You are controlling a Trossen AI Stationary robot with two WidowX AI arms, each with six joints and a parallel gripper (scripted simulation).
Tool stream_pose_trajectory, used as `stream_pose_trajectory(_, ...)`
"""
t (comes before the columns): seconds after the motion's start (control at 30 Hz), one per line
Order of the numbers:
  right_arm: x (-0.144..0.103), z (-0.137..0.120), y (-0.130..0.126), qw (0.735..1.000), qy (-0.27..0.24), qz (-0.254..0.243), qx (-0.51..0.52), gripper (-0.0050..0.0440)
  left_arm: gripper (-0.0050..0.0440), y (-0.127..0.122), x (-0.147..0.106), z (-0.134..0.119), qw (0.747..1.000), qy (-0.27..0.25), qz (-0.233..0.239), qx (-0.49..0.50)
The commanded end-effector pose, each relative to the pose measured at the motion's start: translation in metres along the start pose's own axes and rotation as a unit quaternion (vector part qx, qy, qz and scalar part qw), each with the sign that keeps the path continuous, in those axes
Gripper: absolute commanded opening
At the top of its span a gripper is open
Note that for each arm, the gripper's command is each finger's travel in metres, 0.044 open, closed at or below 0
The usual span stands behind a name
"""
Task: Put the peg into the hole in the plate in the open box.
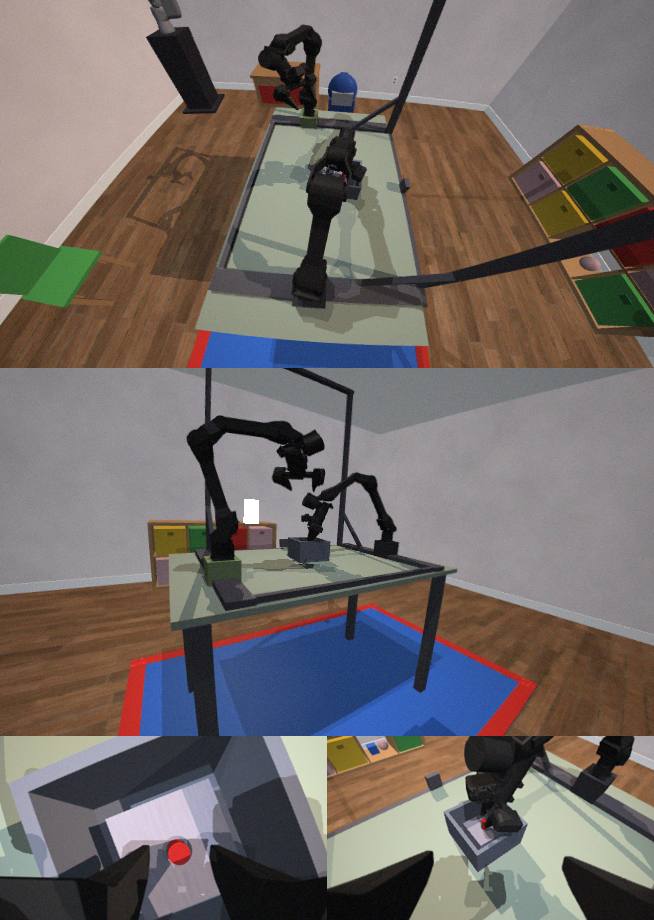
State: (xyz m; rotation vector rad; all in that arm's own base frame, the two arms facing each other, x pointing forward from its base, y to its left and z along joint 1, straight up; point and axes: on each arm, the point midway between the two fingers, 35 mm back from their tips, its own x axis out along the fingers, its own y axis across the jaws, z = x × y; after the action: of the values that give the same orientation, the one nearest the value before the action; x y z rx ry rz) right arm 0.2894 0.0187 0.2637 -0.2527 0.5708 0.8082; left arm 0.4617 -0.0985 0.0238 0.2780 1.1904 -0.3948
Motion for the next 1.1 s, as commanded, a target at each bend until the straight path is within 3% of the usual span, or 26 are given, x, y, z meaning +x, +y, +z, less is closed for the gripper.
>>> stream_pose_trajectory(0.0,-0.003,0.005,0.000,1.000,-0.004,-0.005,-0.008,0.0440,0.0266,0.003,-0.030,0.009,1.000,-0.020,0.005,0.003)
stream_pose_trajectory(0.07,-0.003,0.005,0.000,1.000,-0.004,-0.005,-0.008,0.0440,0.0266,0.003,-0.030,0.009,1.000,-0.020,0.005,0.003)
stream_pose_trajectory(0.2,-0.003,0.005,0.000,1.000,-0.004,-0.005,-0.008,0.0440,0.0362,0.003,-0.058,0.013,1.000,-0.027,0.006,0.003)
stream_pose_trajectory(0.33,-0.003,0.005,0.000,1.000,-0.004,-0.005,-0.008,0.0440,0.0440,-0.003,-0.066,0.015,1.000,-0.026,0.007,0.002)
stream_pose_trajectory(0.73,-0.003,0.005,0.000,1.000,-0.004,-0.005,-0.008,0.0440,0.0440,-0.014,-0.075,0.018,0.994,-0.023,0.041,-0.103)
stream_pose_trajectory(1.07,-0.003,0.005,0.000,1.000,-0.004,-0.005,-0.008,0.0440,0.0440,-0.014,-0.074,0.017,0.992,-0.021,0.043,-0.114)
